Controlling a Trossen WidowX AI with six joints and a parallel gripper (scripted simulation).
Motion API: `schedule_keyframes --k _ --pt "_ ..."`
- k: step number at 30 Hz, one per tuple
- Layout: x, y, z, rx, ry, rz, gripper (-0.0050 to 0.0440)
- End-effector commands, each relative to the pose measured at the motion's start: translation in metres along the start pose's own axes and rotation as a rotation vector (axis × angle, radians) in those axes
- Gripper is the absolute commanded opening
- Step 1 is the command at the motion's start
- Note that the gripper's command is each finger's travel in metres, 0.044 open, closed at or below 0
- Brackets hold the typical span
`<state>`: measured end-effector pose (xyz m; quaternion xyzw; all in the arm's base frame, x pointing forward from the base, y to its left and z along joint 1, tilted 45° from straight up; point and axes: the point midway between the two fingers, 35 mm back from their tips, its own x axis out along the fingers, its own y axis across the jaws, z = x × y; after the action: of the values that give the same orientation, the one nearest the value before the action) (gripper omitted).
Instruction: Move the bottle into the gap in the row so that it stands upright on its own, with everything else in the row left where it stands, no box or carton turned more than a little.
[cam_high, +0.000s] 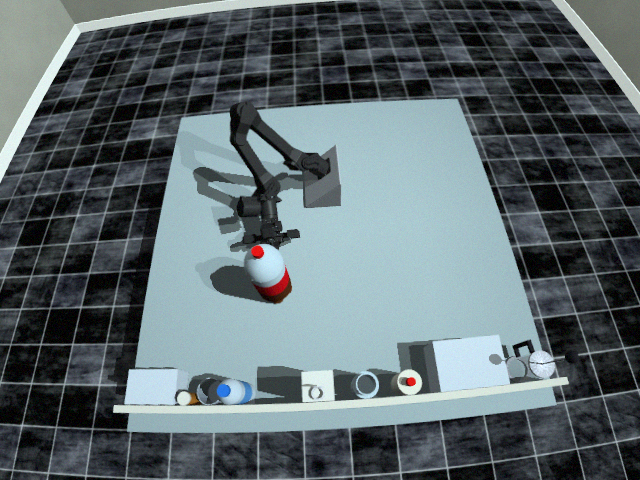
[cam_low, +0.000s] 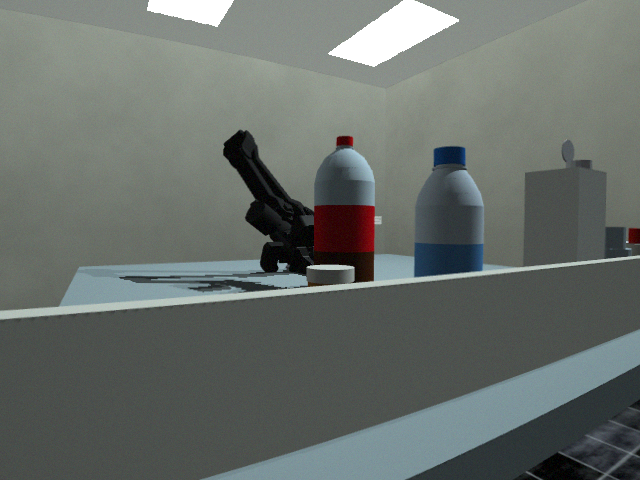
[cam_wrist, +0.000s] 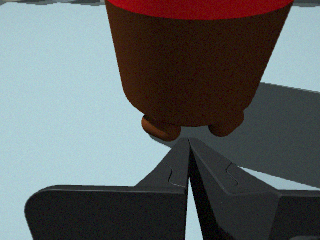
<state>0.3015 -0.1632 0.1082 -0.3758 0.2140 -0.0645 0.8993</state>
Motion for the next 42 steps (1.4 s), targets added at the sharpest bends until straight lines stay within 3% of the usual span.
schedule_keyframes --k 1,42 --pt "0.002 -0.004 0.005 -0.002 -0.009 -0.011 -0.005" --pt "0.017 -0.006 0.013 -0.001 -0.011 -0.013 -0.005"
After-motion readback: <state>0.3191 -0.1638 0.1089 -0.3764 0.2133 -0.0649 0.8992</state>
